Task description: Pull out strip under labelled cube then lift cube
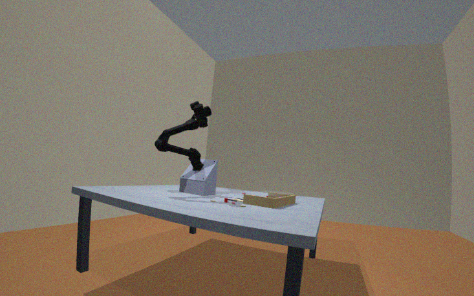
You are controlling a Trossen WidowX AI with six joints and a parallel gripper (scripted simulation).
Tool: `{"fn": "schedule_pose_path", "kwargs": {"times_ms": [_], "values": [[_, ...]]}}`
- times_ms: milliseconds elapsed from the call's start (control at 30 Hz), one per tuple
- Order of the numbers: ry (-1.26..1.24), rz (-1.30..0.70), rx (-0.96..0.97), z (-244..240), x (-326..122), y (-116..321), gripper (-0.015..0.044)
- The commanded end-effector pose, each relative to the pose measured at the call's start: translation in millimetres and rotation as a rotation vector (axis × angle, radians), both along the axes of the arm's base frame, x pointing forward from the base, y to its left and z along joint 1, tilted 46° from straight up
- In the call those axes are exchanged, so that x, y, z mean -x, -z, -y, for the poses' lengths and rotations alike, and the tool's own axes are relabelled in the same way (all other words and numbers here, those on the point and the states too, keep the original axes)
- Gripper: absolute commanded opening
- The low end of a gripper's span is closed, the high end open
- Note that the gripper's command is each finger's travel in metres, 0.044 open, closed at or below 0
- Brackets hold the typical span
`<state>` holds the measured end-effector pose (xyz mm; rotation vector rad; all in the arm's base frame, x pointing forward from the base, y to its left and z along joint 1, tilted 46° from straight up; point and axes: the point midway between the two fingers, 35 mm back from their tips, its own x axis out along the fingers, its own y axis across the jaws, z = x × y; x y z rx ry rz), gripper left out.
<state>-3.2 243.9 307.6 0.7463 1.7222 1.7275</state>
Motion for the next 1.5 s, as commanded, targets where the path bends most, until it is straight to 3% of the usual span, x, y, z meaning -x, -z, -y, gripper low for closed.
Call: {"fn": "schedule_pose_path", "kwargs": {"times_ms": [0,367,567,733,867,1033,1267,1467], "values": [[0.012,0.005,-0.003,-2,-2,1,0.04],[0.686,0.462,-0.019,-51,-148,83,0.04],[0.982,0.806,0.164,-30,-229,143,0.04],[1.132,1.124,0.414,15,-281,189,0.04],[1.168,1.309,0.603,51,-304,214,0.04],[1.133,1.59,0.986,118,-325,250,0.04],[0.833,1.837,1.631,219,-316,282,0.04],[0.789,1.846,1.694,227,-312,284,0.04]]}}
